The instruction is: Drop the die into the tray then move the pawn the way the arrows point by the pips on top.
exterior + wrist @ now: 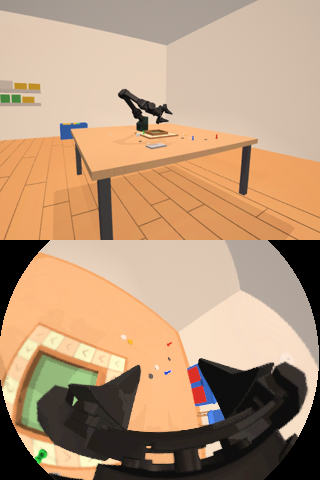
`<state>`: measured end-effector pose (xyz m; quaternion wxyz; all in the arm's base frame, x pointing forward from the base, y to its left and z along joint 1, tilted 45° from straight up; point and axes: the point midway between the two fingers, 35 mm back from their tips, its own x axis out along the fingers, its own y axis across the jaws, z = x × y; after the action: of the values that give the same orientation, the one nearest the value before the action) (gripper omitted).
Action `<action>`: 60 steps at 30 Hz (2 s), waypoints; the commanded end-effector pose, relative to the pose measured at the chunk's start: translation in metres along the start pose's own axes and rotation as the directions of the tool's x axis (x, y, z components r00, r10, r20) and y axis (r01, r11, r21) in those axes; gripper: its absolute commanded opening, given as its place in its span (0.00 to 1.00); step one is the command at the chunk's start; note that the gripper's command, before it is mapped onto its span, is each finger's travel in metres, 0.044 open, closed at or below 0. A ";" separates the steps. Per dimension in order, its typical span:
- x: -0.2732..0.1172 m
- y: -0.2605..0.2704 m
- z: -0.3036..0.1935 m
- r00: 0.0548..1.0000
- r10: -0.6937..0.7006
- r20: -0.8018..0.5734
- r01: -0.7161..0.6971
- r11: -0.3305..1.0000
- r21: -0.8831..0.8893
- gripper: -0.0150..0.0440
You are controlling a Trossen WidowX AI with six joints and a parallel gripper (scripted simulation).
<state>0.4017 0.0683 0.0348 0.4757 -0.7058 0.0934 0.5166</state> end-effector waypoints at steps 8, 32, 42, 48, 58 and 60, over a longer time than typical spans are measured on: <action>-0.048 0.056 -0.032 0.912 0.327 -0.248 -0.098 0.760 0.642 0.72; -0.203 0.138 -0.058 0.335 0.765 -0.550 0.735 0.153 0.661 0.72; -0.204 0.138 -0.058 0.335 0.765 -0.550 0.735 0.153 0.661 0.72; -0.199 0.151 -0.068 0.335 0.765 -0.551 0.735 0.154 0.660 0.72; -0.195 0.162 -0.077 0.334 0.765 -0.551 0.735 0.154 0.660 0.72; -0.194 0.163 -0.079 0.334 0.765 -0.551 0.735 0.154 0.660 0.72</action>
<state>0.2639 -0.1459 0.1059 0.6353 -0.3344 0.6638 -0.2097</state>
